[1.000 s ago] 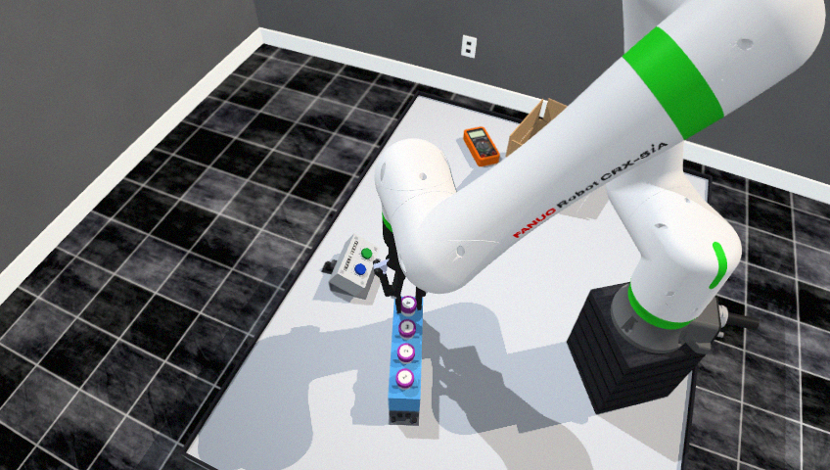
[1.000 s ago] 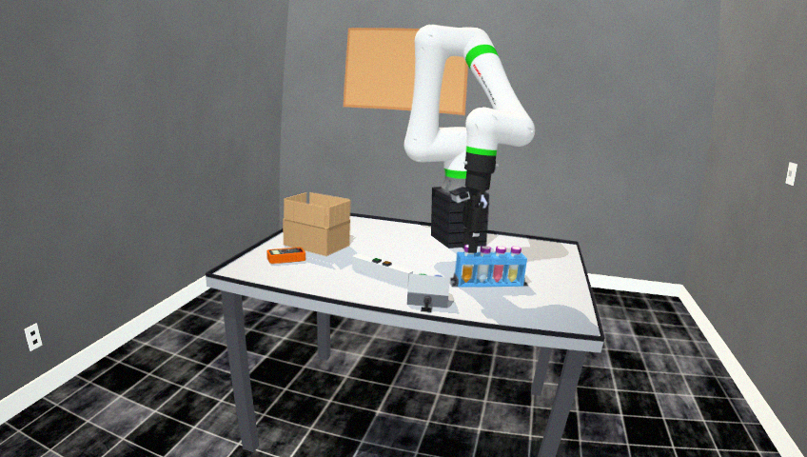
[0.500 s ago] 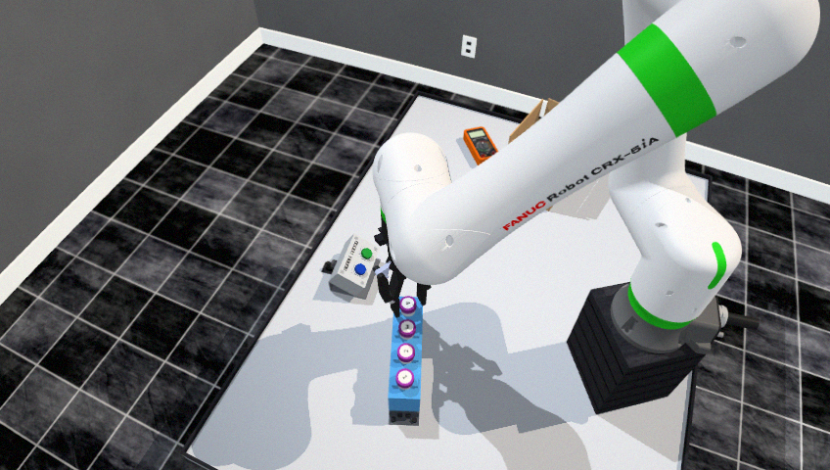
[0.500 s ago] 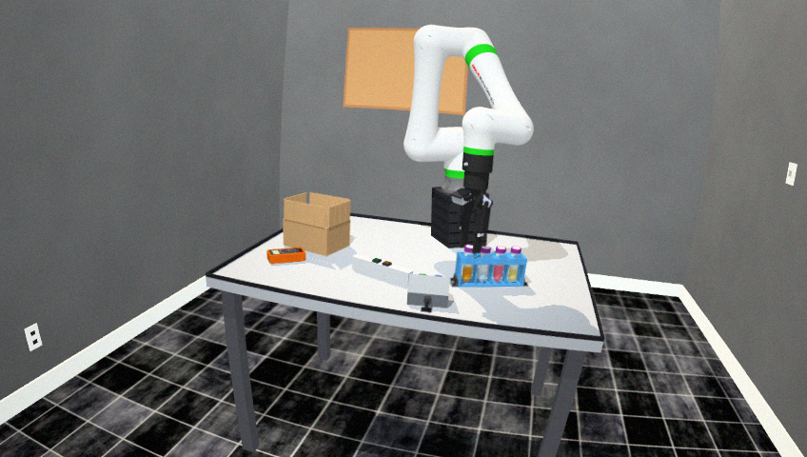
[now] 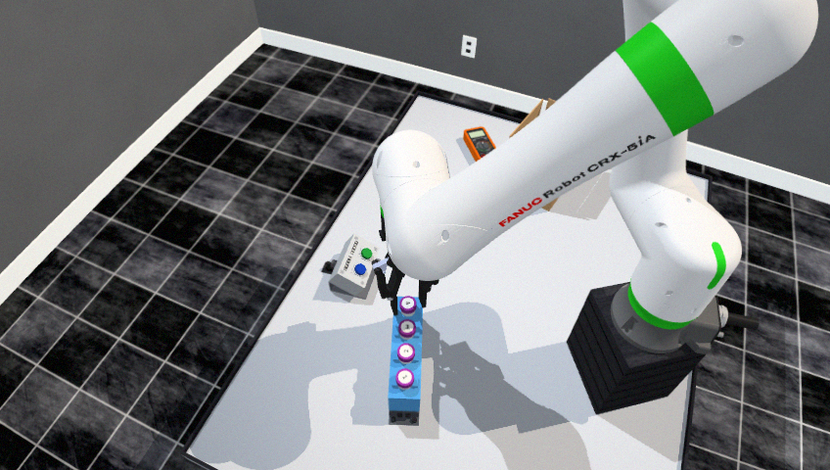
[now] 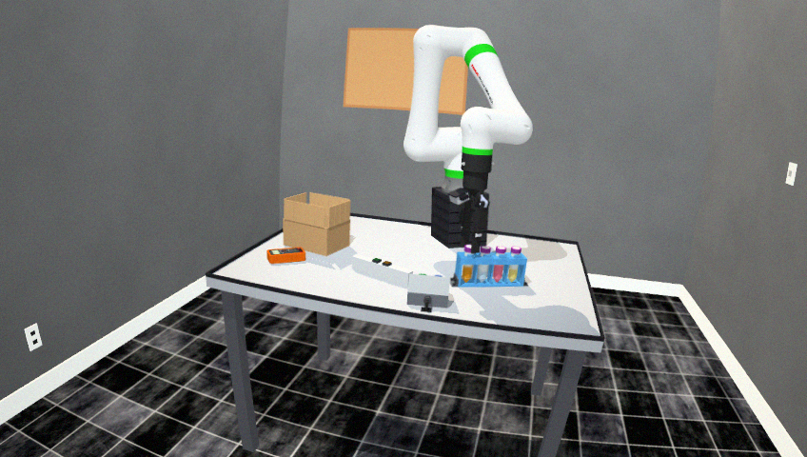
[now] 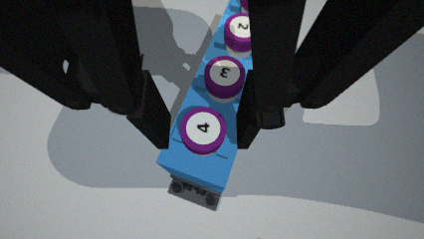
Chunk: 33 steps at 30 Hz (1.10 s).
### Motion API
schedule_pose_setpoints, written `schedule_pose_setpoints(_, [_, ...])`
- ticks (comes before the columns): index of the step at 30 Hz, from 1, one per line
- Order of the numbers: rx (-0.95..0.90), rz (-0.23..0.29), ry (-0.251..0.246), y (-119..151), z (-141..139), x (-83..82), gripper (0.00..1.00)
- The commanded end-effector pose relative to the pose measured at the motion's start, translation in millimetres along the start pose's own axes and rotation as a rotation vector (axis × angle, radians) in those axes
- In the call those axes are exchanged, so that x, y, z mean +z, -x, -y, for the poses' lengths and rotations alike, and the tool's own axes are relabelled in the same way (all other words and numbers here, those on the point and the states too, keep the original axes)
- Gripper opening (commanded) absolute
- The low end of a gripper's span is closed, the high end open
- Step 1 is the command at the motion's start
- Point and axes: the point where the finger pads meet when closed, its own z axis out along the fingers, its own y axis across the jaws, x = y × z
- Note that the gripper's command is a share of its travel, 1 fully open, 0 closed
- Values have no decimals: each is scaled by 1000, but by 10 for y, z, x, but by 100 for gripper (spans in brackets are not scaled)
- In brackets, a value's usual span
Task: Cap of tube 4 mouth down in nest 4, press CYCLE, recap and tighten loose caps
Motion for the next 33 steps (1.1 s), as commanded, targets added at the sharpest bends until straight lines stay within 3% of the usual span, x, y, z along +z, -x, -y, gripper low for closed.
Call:
schedule_pose_setpoints(1, [181,-15,1,-2,4,-4,41])
schedule_pose_setpoints(3, [368,-16,0,-2,4,-4,41])
schedule_pose_setpoints(9, [617,-16,-2,-2,4,-4,41])
schedule_pose_setpoints(18, [617,-16,-2,-1,5,-4,41])
schedule_pose_setpoints(19, [617,-16,-2,-1,5,-4,30])
schedule_pose_setpoints(31, [617,-16,-2,-1,5,-4,30])
schedule_pose_setpoints(33, [517,-16,-2,0,5,-3,30])
